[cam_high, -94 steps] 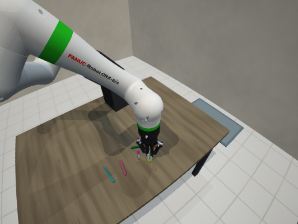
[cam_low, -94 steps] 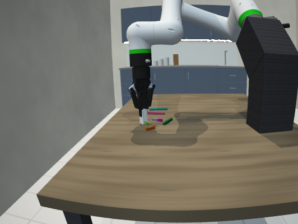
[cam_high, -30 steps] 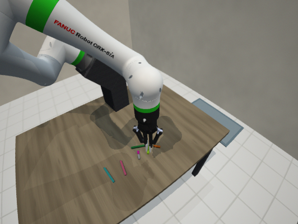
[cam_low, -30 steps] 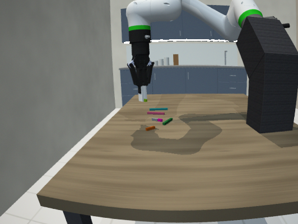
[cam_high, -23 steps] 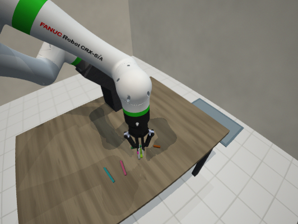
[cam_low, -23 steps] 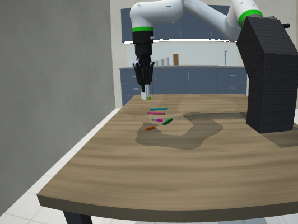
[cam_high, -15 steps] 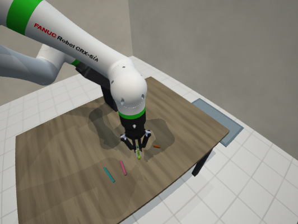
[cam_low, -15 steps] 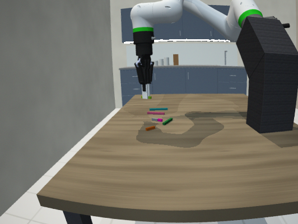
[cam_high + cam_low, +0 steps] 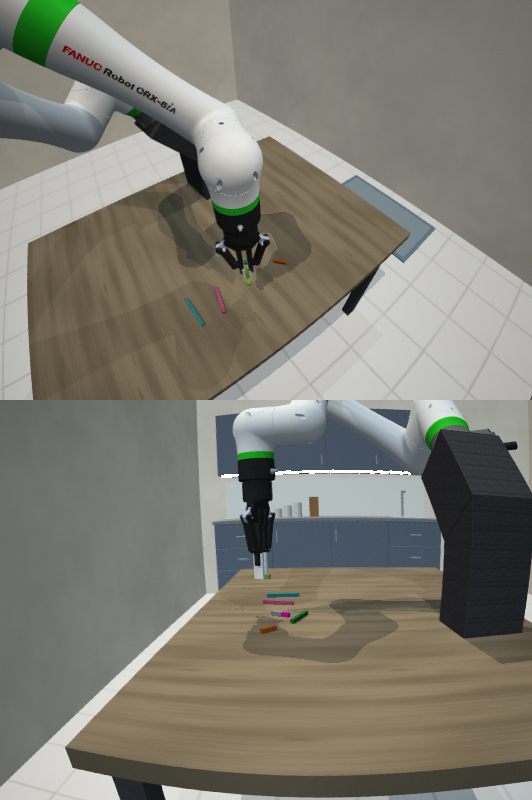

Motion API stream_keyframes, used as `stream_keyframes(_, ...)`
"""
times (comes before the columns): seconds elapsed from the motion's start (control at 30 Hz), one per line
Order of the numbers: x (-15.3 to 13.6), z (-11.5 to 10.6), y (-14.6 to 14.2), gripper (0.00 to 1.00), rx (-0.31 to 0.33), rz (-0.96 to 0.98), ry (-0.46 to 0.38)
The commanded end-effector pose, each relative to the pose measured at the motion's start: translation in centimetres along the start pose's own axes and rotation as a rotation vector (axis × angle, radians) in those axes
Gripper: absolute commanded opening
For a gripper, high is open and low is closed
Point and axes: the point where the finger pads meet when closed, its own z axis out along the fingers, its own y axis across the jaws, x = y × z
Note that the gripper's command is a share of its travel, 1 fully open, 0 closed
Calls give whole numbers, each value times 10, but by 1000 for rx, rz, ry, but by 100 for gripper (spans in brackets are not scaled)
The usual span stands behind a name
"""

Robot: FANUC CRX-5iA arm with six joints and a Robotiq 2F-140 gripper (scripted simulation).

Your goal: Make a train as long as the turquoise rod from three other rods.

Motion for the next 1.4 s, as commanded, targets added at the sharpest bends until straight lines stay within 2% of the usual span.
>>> stream_keyframes(0.0, 0, 5, 0, 3, 0, 0, 0)
stream_keyframes(0.37, 0, 50, 0, 3, 0, 0, 0)
stream_keyframes(0.43, 0, 50, 0, 3, 0, 0, 0)
stream_keyframes(0.7, 0, 76, 0, 3, 0, 0, 0)
stream_keyframes(1.37, 0, 81, 0, 3, 0, 0, 0)
